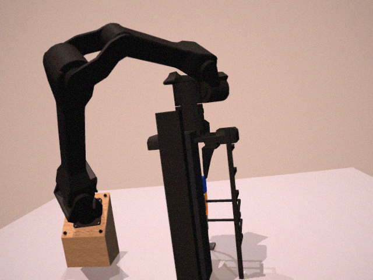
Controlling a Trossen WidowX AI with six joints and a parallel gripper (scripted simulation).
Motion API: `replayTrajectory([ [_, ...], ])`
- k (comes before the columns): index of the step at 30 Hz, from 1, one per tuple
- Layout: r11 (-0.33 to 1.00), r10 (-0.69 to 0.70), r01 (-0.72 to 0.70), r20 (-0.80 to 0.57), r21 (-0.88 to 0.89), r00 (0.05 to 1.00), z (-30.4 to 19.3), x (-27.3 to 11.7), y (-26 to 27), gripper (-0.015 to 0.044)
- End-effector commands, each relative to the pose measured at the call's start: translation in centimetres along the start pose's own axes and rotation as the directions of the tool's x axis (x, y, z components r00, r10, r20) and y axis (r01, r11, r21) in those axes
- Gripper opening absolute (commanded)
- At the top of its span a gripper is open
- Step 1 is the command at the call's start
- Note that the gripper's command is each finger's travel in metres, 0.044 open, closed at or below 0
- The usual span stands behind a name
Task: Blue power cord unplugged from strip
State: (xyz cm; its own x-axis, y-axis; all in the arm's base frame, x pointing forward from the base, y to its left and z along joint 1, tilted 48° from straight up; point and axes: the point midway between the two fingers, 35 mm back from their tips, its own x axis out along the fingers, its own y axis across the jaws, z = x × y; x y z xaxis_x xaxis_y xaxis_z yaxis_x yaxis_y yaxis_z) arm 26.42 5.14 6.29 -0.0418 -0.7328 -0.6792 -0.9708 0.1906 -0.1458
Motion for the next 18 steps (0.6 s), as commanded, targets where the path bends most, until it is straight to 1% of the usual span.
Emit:
replayTrajectory([
  [1, 1.000, 0.002, -0.002, -0.009, -0.006, 1.000, -0.16, 0.53, 0.12, 0.0160],
  [8, 1.000, 0.002, -0.002, -0.009, -0.006, 1.000, -0.16, 0.53, 0.12, 0.0160],
  [11, 1.000, 0.002, -0.002, -0.002, 0.000, 1.000, -0.06, 0.29, 0.04, 0.0081],
  [18, 1.000, 0.002, -0.002, -0.002, 0.000, 1.000, -0.06, 0.29, 0.04, 0.0035],
])
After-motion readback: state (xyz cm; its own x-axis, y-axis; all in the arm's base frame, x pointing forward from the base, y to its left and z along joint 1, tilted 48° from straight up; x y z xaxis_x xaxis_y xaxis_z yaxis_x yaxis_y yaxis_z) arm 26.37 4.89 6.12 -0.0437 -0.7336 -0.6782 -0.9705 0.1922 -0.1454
